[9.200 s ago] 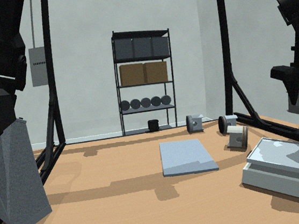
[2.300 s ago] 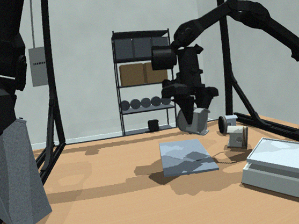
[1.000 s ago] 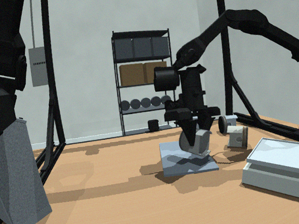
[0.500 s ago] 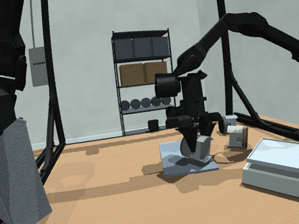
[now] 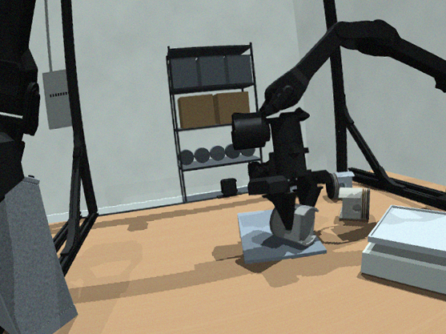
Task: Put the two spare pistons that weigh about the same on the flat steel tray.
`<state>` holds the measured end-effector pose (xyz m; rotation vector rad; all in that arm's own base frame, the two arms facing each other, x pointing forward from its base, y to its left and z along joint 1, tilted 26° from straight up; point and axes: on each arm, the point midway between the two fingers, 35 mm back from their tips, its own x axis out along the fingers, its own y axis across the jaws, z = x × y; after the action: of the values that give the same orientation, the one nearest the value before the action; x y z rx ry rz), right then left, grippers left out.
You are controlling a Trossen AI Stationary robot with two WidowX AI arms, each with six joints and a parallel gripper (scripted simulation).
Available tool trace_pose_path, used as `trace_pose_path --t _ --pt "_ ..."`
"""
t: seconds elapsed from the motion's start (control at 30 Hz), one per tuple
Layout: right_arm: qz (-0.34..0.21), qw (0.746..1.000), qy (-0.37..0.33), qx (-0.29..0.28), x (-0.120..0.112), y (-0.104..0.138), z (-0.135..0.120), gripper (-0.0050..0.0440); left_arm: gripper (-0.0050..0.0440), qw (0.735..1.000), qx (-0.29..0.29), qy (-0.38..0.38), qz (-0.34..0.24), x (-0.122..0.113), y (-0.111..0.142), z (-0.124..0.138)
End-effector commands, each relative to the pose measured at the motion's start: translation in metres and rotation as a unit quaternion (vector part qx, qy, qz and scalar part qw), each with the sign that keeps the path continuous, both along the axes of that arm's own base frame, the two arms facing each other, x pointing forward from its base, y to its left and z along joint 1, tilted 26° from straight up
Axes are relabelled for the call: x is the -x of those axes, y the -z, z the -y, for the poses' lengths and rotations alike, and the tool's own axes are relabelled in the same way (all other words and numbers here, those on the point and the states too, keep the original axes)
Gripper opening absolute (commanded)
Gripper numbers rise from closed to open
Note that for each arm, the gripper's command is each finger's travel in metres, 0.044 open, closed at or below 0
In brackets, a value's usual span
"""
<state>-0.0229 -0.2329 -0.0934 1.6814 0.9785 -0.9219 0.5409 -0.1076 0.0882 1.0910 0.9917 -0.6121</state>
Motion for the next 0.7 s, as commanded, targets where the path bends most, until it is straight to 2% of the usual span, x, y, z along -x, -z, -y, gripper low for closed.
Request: trace_pose_path --t 0.0,0.67 --pt "0.001 1.000 0.000 0.000 -0.0002 0.0000 -0.0002 0.0440 0.0378 1.000 -0.001 0.001 0.003 -0.0017 -0.0004 -0.0002" --pt "0.001 1.000 0.000 0.000 -0.0002 0.0000 -0.0002 0.0440 0.0378 1.000 -0.001 0.001 0.003 -0.0003 -0.0034 0.0000"
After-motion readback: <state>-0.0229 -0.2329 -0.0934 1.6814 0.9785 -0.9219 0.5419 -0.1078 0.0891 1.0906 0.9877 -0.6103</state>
